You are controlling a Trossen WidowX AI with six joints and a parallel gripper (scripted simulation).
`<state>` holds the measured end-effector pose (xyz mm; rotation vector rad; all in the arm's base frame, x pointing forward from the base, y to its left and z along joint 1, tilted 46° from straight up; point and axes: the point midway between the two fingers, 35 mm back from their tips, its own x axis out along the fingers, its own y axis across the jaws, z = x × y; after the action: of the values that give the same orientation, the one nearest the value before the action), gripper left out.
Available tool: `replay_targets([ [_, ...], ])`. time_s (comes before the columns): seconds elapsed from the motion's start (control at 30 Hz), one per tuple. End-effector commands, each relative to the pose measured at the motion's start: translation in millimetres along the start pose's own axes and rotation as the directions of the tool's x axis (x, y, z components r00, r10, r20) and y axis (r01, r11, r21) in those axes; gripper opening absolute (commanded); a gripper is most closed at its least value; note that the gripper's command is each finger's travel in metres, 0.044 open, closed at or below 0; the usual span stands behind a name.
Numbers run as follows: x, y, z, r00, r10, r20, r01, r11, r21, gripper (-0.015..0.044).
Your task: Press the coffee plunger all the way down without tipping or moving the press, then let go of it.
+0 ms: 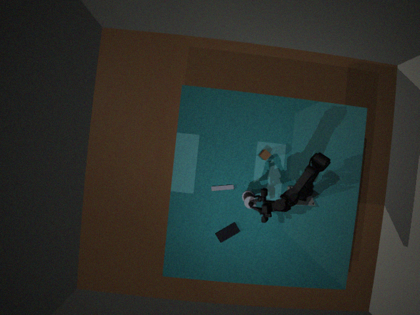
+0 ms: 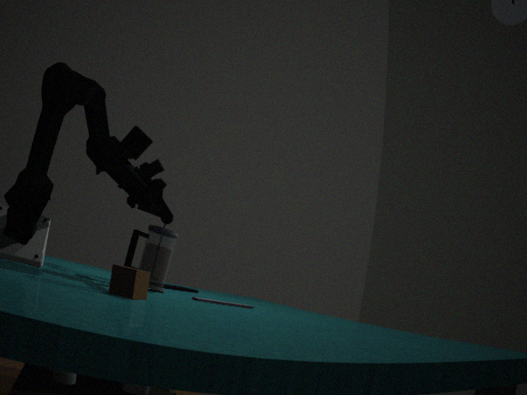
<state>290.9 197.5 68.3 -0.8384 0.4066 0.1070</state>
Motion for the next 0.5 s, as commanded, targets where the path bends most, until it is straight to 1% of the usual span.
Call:
replay_targets([
  [0.0,2.2,0.1,-3.8,1.0,-0.004,-0.013,0.003,1.0,-0.008,0.0129],
  [0.33,0.1,0.1,-0.1,1.0,0.0,-0.001,0.0,1.0,-0.001,0.0129],
  [0.47,0.1,0.1,-0.1,1.0,0.0,-0.001,0.0,1.0,-0.001,0.0234],
])
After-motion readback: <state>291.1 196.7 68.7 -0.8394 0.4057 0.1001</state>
